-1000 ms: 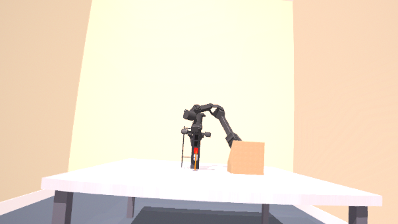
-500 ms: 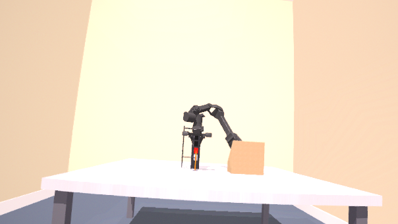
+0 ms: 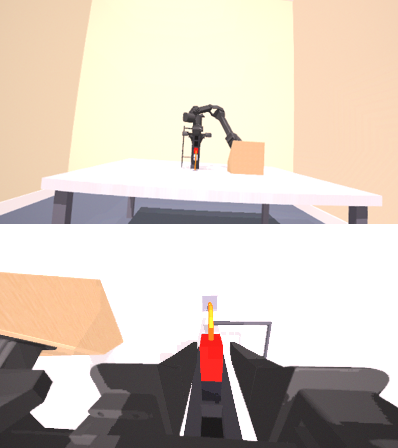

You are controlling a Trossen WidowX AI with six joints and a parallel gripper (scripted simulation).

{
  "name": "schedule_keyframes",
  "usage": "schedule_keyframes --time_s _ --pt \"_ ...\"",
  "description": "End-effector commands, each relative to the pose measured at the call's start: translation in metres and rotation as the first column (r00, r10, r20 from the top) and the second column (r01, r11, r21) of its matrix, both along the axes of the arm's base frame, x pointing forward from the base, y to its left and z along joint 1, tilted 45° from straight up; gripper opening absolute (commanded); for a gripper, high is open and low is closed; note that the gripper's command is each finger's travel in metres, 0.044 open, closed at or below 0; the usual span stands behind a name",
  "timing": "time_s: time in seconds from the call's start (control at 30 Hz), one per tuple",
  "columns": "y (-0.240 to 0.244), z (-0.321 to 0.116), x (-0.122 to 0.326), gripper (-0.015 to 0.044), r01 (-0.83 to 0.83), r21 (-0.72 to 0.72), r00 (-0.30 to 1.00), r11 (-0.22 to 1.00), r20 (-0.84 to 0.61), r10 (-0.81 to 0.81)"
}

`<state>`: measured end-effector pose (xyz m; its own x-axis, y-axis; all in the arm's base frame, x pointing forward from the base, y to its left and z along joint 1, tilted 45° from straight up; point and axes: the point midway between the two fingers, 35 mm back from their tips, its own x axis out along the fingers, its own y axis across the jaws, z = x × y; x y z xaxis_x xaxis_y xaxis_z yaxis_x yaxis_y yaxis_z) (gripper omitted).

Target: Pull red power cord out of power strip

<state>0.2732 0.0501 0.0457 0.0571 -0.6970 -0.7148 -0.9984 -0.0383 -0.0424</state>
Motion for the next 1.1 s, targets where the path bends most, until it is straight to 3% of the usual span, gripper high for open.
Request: schedule_keyframes --time_s 0.0,0.7,0.83,1.07 --pt "-0.007 0.006 -0.002 0.016 -0.003 -0.006 1.0 1.0 -0.003 0.003" --pt "-0.019 0.0 -0.001 0.016 -0.003 -0.007 1.0 1.0 -0.002 0.003" --pt "-0.016 0.002 -0.001 0.0055 0.001 -0.001 1.0 1.0 0.0 -0.001" --pt "-0.016 0.002 -0.001 0.0008 0.001 -0.001 1.0 1.0 0.0 -0.001"
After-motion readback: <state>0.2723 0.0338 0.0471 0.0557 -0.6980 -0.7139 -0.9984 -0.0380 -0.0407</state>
